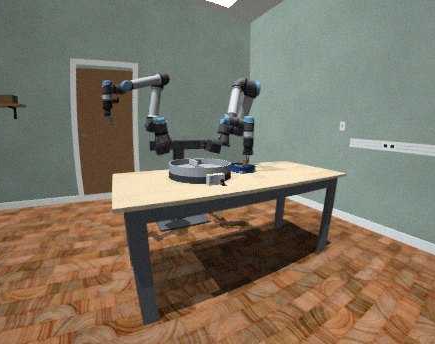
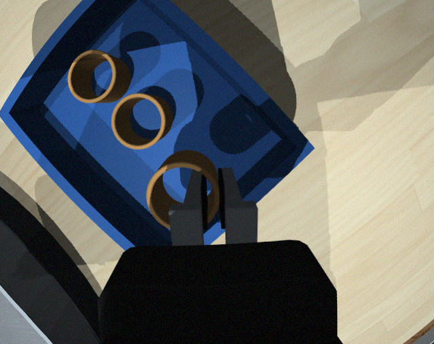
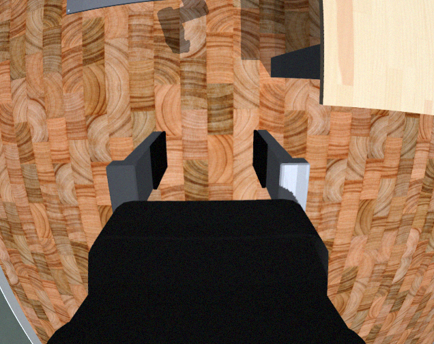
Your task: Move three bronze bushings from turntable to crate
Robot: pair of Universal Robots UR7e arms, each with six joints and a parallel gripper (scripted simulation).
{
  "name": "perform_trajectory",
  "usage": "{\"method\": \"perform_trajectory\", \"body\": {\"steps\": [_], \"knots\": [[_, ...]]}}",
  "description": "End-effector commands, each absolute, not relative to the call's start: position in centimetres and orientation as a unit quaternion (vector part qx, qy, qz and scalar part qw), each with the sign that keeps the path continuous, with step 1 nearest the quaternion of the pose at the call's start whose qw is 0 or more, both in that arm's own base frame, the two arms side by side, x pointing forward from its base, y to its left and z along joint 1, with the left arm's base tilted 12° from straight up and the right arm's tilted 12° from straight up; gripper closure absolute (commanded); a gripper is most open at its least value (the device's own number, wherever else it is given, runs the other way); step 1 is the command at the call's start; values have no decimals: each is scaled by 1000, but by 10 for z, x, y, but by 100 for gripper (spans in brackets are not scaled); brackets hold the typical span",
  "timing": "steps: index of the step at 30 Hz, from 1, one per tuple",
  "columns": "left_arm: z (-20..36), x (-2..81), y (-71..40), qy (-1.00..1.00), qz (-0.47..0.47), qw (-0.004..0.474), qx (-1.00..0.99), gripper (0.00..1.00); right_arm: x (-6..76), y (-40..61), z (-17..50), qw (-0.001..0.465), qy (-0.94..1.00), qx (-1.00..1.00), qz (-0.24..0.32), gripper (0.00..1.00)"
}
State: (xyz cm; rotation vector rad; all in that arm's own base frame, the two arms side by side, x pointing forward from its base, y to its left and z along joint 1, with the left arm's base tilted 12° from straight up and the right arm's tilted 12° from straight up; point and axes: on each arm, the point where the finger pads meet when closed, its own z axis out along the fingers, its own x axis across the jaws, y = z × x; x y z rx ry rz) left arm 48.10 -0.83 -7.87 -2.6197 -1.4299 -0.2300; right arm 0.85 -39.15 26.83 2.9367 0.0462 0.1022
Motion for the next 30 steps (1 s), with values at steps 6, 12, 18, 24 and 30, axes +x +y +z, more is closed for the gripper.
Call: {"method": "perform_trajectory", "body": {"steps": [6, 12, 18, 24, 30], "knots": [[-78, 483, -8, -477, -78, 73, -873, 100, 8, -391, 268, 101, 15, 994, 35, 0], [-82, 483, -7, -477, -78, 73, -872, 100, 8, -391, 268, 101, 15, 994, 35, 0], [-87, 484, -6, -477, -78, 73, -872, 100, 8, -391, 268, 101, 15, 994, 35, 0], [-97, 485, -4, -477, -78, 73, -872, 100, 8, -391, 268, 101, 15, 994, 35, 0], [-107, 486, -2, -477, -78, 73, -872, 100, 8, -391, 268, 101, 15, 994, 35, 0]]}}
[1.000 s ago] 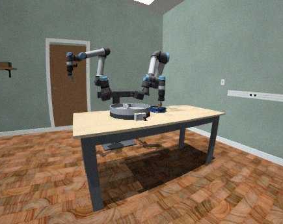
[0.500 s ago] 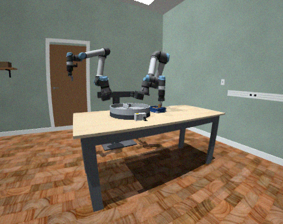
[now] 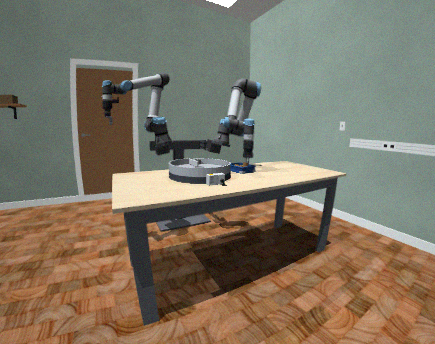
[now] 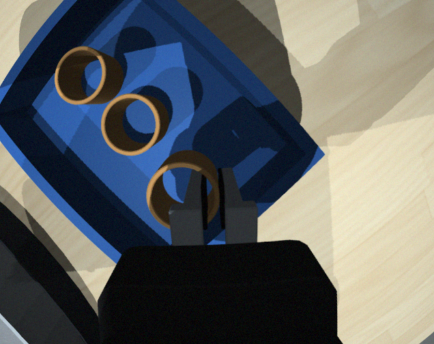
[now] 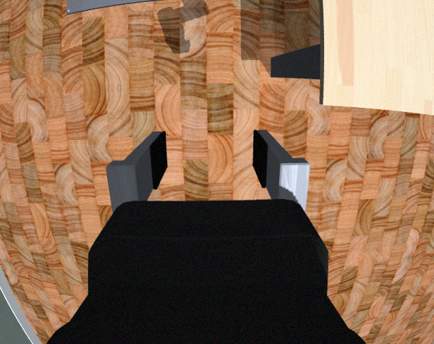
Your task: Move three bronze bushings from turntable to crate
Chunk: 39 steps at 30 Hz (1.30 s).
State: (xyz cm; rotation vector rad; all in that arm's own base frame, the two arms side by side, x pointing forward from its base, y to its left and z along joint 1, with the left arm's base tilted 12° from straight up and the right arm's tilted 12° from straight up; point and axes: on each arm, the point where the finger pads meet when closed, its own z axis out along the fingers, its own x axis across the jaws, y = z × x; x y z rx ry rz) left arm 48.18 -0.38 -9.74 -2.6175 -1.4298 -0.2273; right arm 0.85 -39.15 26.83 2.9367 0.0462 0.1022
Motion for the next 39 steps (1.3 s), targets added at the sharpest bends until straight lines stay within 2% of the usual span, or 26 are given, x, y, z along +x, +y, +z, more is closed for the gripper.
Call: {"method": "perform_trajectory", "body": {"steps": [1, 39], "knots": [[-108, 486, -2, -477, -78, 73, -872, 100, 8, -391, 268, 101, 15, 994, 35, 0], [-119, 487, 0, -477, -78, 73, -872, 100, 8, -391, 268, 101, 15, 994, 35, 0]]}}
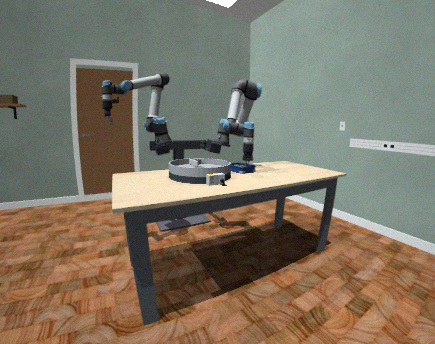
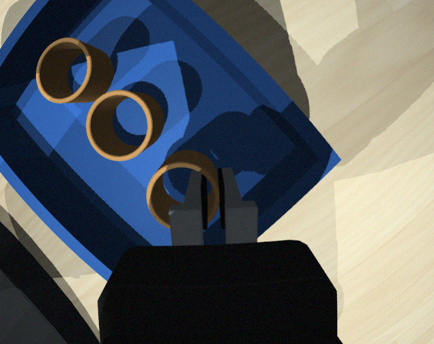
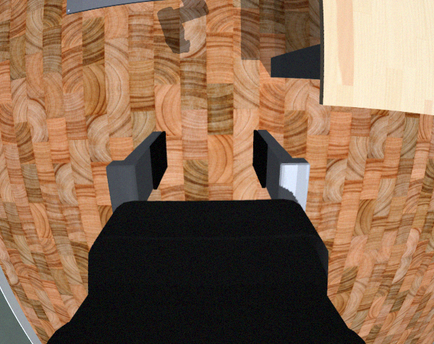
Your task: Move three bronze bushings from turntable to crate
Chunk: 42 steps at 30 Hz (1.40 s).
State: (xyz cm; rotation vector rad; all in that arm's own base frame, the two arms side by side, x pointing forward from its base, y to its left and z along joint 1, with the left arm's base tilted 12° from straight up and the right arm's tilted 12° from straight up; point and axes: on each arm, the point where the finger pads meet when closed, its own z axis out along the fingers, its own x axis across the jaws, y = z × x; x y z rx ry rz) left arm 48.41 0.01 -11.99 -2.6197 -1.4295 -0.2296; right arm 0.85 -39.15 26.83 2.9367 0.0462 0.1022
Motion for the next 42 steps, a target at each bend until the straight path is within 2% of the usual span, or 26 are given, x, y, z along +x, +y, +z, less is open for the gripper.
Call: {"method": "perform_trajectory", "body": {"steps": [1, 42], "knots": [[-119, 487, 0, -477, -78, 73, -872, 100, 8, -391, 268, 101, 15, 994, 35, 0], [-125, 487, 1, -477, -78, 73, -872, 100, 8, -391, 268, 101, 15, 994, 35, 0]]}}
